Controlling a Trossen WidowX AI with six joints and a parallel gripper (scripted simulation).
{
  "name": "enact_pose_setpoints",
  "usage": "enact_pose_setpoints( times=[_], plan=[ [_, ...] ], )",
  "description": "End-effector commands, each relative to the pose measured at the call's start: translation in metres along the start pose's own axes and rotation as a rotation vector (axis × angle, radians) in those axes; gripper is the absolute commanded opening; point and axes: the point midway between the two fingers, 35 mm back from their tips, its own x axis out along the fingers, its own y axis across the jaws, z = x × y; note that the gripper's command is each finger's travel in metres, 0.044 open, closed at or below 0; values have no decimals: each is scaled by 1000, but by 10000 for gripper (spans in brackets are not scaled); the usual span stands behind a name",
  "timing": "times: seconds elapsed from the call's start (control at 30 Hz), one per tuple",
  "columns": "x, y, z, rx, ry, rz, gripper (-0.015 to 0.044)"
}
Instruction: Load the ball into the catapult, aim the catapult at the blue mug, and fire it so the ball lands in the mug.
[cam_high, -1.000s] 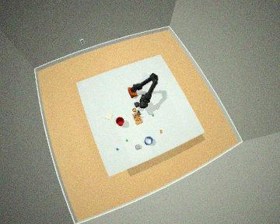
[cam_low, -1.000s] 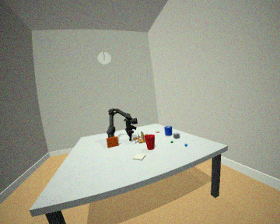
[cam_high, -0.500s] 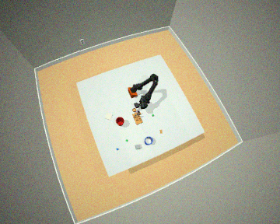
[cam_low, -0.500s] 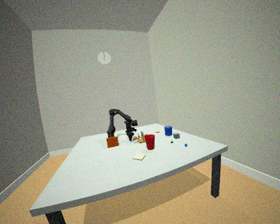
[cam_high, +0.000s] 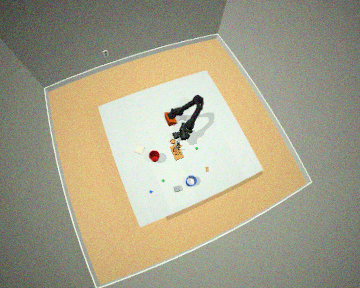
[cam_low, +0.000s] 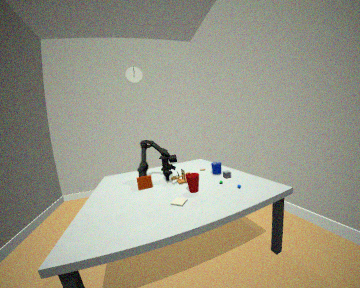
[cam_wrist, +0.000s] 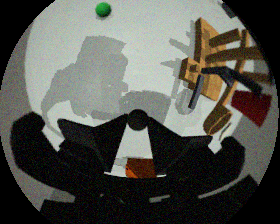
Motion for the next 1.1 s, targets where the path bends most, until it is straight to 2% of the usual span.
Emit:
enact_pose_setpoints(
  times=[0.0,0.1,0.13,0.83,1.07],
  plan=[
    [0,0,0,5,-2,3,89],
    [-4,0,1,7,-1,0,10],
    [-7,-1,2,9,0,-3,0],
    [-122,-5,-2,7,0,-3,0],
    [-125,-12,1,8,23,-3,0]
  ],
)
